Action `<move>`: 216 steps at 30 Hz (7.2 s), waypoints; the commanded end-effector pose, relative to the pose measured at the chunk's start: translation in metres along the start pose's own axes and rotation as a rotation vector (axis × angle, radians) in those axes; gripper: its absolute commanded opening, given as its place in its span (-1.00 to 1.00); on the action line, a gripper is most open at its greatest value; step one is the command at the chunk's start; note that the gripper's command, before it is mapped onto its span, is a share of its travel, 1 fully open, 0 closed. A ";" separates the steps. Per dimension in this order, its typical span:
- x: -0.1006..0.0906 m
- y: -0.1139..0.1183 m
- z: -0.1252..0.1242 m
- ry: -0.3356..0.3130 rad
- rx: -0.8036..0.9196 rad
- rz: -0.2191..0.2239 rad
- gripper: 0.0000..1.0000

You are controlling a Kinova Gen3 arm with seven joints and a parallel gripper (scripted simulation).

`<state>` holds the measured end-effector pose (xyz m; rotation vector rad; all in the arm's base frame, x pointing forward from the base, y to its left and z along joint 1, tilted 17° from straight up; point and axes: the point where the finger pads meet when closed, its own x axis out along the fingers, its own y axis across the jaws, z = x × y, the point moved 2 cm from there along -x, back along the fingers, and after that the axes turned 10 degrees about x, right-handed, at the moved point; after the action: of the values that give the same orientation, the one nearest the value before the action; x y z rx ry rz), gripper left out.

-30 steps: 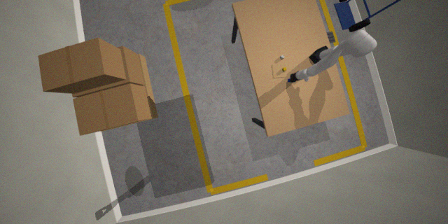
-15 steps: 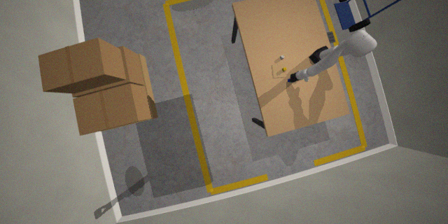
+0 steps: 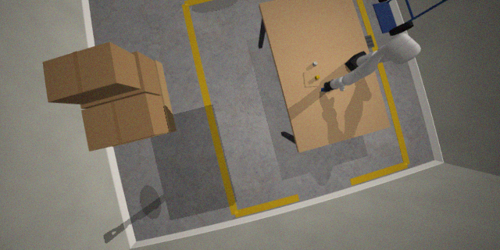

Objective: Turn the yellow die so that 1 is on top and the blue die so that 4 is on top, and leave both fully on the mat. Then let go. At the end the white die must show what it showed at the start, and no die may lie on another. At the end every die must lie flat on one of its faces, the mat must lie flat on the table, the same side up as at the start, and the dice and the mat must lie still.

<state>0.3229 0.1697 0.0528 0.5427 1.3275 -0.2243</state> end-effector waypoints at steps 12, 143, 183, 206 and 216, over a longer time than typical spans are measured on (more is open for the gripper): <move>0.002 0.000 0.000 -0.001 0.000 0.001 0.74; 0.032 0.000 0.000 -0.001 0.000 0.001 0.14; 0.003 0.000 0.000 -0.001 0.000 0.001 0.14; -0.022 0.000 0.000 -0.001 0.000 0.001 0.14; -0.041 0.000 0.000 -0.001 0.000 0.001 0.14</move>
<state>0.3074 0.1695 0.0856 0.5274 1.3378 -0.2125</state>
